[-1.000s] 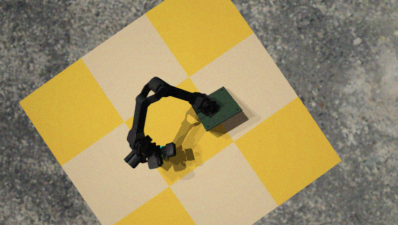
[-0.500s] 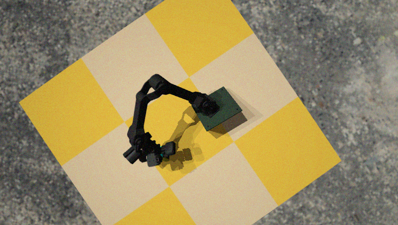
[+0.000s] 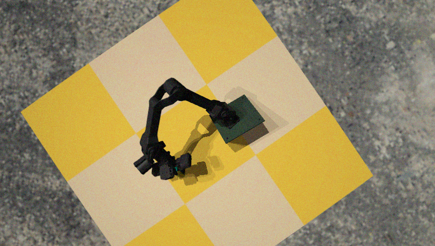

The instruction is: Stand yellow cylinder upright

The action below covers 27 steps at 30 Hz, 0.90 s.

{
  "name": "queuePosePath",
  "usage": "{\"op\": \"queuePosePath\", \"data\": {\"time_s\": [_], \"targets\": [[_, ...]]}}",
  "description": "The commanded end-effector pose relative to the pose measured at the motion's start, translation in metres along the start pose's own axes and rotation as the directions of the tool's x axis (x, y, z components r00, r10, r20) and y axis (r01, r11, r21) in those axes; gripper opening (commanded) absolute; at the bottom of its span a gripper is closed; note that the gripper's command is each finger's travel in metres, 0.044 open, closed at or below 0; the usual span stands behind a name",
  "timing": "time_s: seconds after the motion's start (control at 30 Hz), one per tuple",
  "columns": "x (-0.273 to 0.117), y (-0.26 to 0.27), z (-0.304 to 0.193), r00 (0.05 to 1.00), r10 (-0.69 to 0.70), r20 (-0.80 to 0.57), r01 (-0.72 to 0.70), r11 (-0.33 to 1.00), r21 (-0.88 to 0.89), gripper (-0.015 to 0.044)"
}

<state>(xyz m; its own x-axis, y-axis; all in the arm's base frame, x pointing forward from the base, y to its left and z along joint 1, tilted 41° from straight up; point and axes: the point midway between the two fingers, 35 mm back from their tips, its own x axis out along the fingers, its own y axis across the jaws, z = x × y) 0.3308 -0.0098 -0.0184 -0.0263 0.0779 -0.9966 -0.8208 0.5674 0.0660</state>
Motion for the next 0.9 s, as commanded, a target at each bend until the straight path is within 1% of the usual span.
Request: {"op": "queuePosePath", "data": {"time_s": [0.0, 0.87], "targets": [[0.0007, 0.0017, -0.0014, 1.0, 0.008, 0.029, -0.008, 1.0, -0.007, 0.0105], [-0.0046, -0.0003, -0.0021, 0.975, 0.0, 0.224, 0.01, 0.999, -0.045, 0.0105]]}}
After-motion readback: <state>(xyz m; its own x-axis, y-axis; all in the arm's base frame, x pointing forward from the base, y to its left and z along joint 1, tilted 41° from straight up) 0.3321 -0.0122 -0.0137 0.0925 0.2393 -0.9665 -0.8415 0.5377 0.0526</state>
